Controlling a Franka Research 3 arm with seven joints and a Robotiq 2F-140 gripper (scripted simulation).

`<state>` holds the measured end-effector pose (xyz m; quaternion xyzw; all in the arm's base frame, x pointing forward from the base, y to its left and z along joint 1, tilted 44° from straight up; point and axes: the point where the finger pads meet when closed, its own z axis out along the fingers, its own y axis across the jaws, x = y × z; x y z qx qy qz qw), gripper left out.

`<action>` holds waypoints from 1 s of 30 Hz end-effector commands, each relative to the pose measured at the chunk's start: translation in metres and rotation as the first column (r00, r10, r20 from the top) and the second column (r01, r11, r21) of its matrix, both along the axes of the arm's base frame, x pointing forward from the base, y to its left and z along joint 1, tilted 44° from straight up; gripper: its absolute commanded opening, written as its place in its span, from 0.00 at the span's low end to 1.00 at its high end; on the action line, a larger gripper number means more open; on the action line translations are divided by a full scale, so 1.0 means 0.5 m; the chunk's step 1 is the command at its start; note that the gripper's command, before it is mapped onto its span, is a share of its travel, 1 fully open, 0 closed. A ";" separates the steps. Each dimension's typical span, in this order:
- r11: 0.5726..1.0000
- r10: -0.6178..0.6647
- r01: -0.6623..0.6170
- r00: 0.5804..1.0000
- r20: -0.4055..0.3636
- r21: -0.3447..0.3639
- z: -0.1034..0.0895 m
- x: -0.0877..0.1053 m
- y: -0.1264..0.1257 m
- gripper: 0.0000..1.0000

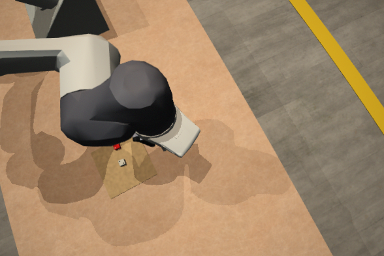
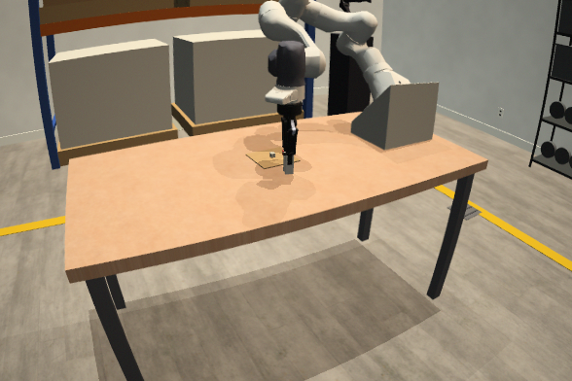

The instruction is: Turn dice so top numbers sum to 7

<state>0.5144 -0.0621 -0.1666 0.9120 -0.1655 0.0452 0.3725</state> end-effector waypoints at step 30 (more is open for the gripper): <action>1.000 -0.003 0.003 1.000 0.006 0.000 0.003 0.002 0.005 0.07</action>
